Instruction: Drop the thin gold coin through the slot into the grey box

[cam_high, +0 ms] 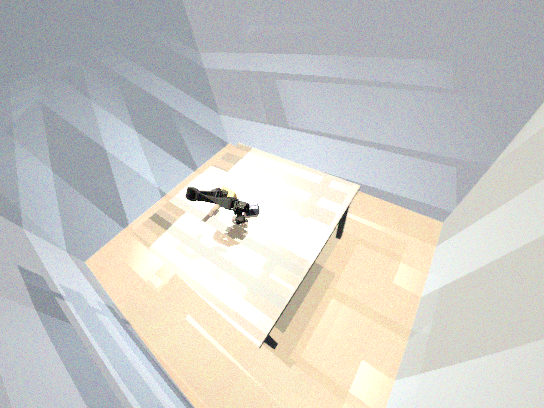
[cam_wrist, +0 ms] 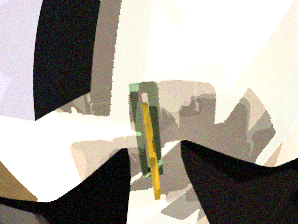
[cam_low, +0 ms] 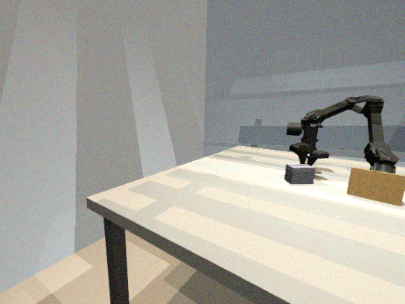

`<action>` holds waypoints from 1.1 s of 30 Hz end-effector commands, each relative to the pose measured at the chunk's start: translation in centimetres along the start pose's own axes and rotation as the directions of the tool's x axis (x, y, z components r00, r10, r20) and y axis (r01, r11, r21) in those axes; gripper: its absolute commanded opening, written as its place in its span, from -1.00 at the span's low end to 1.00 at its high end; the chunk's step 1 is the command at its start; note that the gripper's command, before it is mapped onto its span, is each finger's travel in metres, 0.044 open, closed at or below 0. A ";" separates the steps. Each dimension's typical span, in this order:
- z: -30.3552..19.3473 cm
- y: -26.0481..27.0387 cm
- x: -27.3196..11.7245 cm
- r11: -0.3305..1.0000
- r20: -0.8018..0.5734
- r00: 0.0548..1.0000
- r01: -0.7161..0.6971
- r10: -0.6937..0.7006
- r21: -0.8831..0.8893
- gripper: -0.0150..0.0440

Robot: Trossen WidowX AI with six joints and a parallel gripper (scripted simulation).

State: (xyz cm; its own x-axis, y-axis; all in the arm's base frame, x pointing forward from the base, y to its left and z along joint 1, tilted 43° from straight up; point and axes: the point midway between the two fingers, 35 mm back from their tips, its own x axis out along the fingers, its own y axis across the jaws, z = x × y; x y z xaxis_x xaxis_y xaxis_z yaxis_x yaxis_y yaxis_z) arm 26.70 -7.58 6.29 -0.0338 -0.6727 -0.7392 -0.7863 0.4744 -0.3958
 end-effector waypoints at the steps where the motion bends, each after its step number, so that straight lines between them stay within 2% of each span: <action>1: -0.1 0.2 0.9 1.000 -0.008 1.000 0.000 0.000 -0.009 0.05; 15: -0.3 0.3 2.8 1.000 -0.011 1.000 0.002 -0.002 -0.009 0.05; 21: -0.3 0.3 2.8 1.000 -0.011 1.000 0.002 -0.002 -0.009 -0.48; 33: -0.3 0.3 2.8 1.000 -0.011 1.000 0.002 -0.003 -0.008 -0.49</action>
State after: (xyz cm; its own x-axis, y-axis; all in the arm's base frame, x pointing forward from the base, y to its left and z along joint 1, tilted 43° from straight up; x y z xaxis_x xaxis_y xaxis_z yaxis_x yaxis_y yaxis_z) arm 26.25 -9.47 4.33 -0.0378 -0.6764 -0.7356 -0.7884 0.4725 -0.3940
